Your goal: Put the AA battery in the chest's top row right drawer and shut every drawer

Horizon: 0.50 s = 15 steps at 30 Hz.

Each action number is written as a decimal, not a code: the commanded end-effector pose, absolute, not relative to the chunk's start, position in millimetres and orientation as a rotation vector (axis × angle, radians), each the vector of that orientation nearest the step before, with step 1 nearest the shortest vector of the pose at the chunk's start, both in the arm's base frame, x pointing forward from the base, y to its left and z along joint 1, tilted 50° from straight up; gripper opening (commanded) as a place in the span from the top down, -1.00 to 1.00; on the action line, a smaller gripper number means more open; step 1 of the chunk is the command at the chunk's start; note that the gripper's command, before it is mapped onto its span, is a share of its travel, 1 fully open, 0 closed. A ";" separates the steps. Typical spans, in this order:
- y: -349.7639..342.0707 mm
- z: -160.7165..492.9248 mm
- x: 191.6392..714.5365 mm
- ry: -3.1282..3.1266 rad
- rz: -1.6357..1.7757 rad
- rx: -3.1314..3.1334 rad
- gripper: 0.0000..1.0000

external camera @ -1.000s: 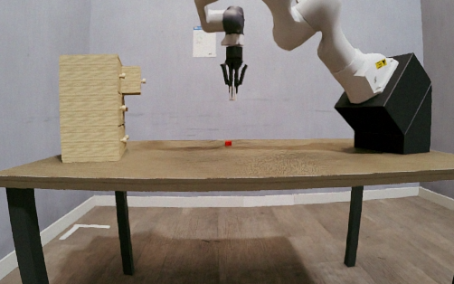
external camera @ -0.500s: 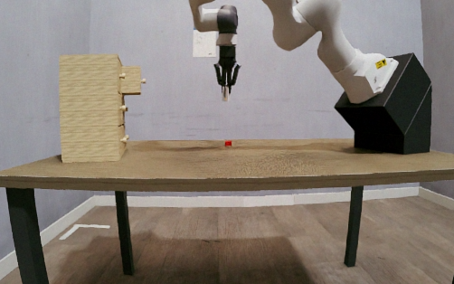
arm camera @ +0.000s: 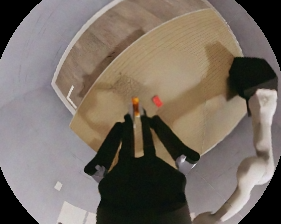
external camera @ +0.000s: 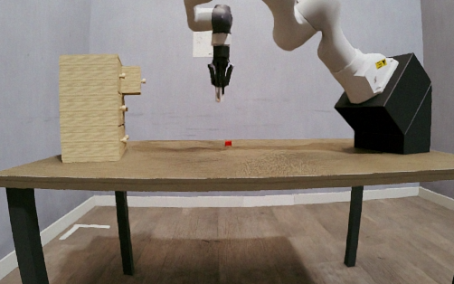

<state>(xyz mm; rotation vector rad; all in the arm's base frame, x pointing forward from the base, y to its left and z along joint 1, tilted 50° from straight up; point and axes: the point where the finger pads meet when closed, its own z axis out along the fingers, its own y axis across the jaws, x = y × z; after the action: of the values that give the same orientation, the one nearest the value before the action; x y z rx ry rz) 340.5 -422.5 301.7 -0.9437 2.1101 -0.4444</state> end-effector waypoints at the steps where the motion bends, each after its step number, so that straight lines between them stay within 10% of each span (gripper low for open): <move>1: -416.2 309.8 349.5 2.137 -0.391 -0.844 0.70; 15: -400.1 327.6 369.7 2.156 -0.343 -0.763 0.70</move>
<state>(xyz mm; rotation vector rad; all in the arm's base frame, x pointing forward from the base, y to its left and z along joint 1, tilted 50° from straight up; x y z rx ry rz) 363.0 -405.3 322.1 -0.8484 2.1360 -0.3905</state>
